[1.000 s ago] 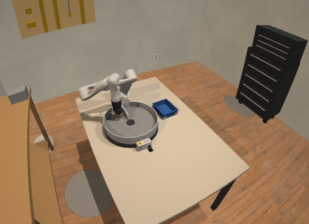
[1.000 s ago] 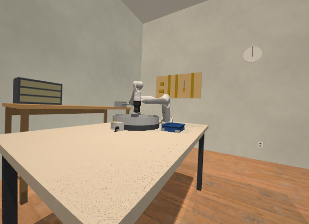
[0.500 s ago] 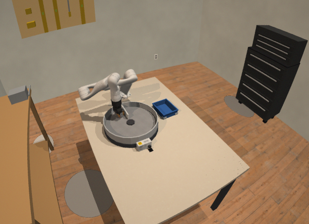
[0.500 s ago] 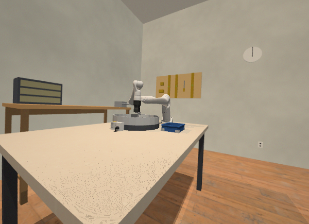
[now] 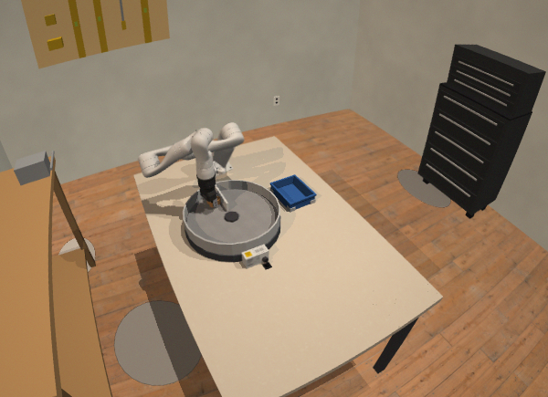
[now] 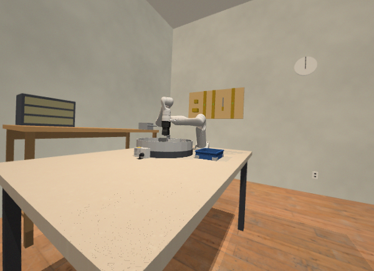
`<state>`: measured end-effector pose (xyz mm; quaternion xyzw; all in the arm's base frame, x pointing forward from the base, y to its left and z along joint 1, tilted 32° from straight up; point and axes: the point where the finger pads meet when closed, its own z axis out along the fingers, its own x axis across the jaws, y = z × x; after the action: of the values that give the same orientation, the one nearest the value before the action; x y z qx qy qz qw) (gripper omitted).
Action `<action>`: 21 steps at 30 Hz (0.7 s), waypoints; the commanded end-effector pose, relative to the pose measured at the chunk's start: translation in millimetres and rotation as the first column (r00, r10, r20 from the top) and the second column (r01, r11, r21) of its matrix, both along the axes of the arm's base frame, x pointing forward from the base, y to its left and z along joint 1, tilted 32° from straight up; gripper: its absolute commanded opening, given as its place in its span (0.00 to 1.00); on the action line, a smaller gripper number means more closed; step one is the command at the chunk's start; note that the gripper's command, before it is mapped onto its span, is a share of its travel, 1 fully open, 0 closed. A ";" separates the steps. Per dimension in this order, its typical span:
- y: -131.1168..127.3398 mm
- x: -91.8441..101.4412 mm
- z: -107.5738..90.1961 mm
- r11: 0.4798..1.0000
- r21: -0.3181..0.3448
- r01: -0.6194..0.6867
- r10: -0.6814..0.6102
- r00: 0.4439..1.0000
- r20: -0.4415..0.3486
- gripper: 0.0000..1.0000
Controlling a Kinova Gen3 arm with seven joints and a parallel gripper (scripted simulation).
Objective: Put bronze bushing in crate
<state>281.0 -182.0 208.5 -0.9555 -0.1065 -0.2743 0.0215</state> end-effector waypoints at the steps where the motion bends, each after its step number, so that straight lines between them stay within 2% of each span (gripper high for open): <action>1: -0.9 -2.9 4.8 1.000 0.001 0.002 -0.002 1.000 0.001 0.00; 21: -1.4 -5.8 9.4 1.000 -0.003 0.000 0.000 1.000 -0.001 0.00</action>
<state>276.9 -182.7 215.3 -0.9556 -0.1081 -0.2735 0.0200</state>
